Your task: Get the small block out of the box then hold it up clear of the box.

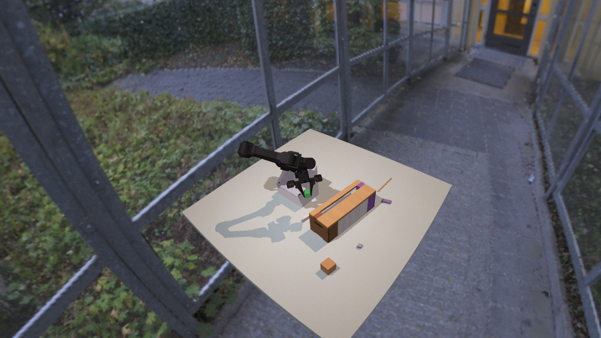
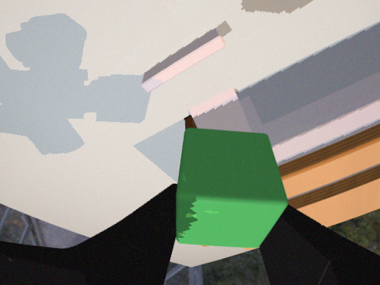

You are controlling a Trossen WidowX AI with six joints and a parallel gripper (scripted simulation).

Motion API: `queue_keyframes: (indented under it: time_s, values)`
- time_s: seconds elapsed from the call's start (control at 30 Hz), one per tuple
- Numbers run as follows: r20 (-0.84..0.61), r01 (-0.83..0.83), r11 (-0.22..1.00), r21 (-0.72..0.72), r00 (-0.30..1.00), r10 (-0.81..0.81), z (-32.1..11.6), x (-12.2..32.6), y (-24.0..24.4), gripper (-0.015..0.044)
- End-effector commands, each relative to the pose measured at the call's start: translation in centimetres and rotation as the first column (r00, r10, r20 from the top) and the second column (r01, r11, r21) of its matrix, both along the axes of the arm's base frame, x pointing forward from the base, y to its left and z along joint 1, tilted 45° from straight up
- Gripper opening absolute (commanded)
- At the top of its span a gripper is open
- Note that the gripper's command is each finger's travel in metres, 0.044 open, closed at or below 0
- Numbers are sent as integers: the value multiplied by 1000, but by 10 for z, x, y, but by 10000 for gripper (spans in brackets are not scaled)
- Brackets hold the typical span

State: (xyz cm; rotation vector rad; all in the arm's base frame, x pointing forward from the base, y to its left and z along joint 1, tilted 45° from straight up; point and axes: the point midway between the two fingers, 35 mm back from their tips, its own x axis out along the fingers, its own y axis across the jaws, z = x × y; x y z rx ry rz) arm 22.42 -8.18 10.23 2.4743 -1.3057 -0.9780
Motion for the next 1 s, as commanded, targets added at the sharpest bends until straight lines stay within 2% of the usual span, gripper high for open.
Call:
queue_keyframes:
  time_s: [0.0, 0.1, 0.97]
  values:
    - [-131, -95, 992, -79, 988, 84, 4, 0, 3, 0]
    - [-176, -126, 987, -101, 979, 107, 5, 0, 4, 0]
    - [-176, -126, 987, -101, 979, 107, 5, 0, 4, 0]
